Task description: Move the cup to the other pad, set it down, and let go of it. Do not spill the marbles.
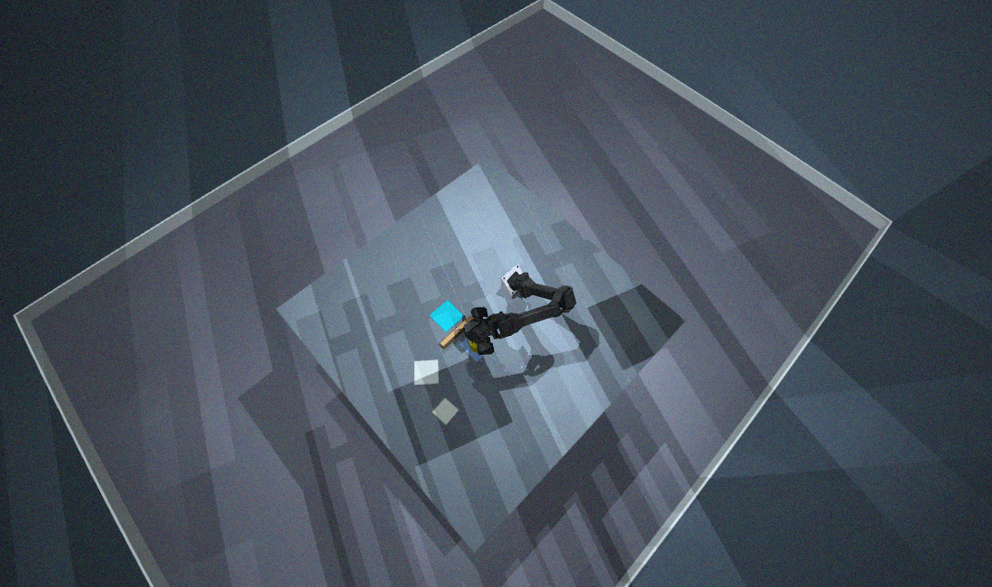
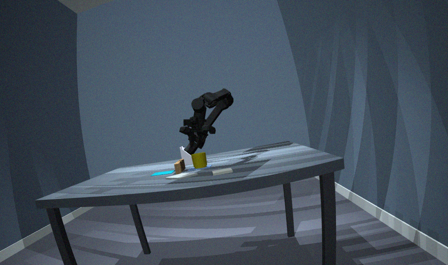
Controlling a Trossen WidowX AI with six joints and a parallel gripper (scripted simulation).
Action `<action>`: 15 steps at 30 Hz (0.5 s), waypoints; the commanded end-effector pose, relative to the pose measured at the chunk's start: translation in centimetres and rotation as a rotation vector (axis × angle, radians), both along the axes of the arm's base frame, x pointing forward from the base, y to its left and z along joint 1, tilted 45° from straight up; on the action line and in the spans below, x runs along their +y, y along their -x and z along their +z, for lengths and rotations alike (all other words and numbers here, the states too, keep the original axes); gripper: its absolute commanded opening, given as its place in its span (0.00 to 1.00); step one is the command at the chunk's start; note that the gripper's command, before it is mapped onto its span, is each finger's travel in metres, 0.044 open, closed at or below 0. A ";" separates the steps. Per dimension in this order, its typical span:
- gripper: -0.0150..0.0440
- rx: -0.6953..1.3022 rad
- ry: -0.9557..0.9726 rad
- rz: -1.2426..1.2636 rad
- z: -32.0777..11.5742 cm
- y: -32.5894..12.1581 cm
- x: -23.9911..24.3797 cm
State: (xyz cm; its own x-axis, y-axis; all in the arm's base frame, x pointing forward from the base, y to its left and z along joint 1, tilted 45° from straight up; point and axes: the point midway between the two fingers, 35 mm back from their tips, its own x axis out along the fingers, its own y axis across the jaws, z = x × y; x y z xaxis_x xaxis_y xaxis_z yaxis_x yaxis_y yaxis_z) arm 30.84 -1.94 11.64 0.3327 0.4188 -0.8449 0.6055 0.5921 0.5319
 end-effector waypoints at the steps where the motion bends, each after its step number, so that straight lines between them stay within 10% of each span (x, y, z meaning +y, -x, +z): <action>1: 0.54 0.518 -0.421 -0.302 -1.2 2.1 -0.3; 15: 0.54 0.534 -0.433 -0.312 -1.4 2.2 -0.2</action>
State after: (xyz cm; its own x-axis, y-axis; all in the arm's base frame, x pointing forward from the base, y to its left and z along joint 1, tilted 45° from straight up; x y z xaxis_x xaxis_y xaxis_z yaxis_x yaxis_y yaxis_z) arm 28.42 -2.15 10.26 0.0771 0.7001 -0.7099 0.9501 0.1644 0.2653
